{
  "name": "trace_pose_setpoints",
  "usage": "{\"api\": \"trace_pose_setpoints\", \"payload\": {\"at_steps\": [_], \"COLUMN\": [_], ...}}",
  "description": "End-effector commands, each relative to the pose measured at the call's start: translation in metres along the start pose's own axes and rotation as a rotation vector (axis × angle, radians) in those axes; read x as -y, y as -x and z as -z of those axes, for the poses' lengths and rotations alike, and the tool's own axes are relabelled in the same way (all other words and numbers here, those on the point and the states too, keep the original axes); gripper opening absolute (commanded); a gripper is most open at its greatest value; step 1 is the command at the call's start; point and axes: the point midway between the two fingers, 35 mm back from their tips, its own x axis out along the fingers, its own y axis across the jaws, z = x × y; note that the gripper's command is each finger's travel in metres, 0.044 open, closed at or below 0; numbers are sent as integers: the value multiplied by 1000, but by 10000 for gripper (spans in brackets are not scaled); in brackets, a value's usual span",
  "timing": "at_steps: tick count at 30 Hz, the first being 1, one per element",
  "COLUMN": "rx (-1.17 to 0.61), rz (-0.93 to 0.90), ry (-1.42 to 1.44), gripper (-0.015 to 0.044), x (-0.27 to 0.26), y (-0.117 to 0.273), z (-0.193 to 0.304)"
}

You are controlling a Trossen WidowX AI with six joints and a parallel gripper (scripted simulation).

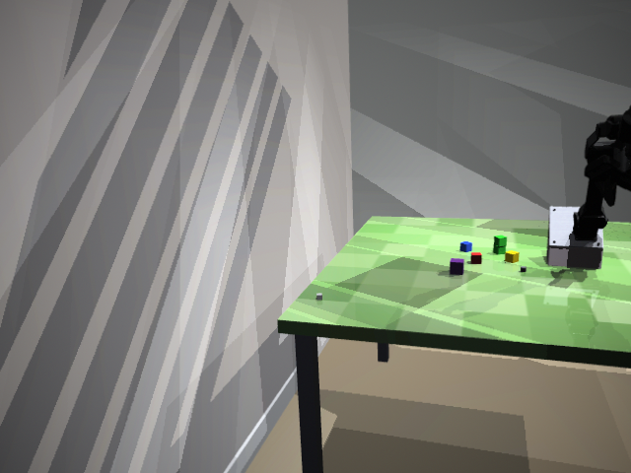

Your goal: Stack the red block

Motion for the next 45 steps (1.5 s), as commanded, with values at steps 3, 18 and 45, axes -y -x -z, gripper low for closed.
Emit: {"api": "trace_pose_setpoints", "payload": {"at_steps": [3, 18, 45], "rx": [-33, -400, -982], "rz": [-2, -26, -18], "ry": [-8, -90, -539], "gripper": [440, 440, 440], "x": [-1, 9, 43], "y": [-8, -70, -1], "z": [11, 157, 452]}}
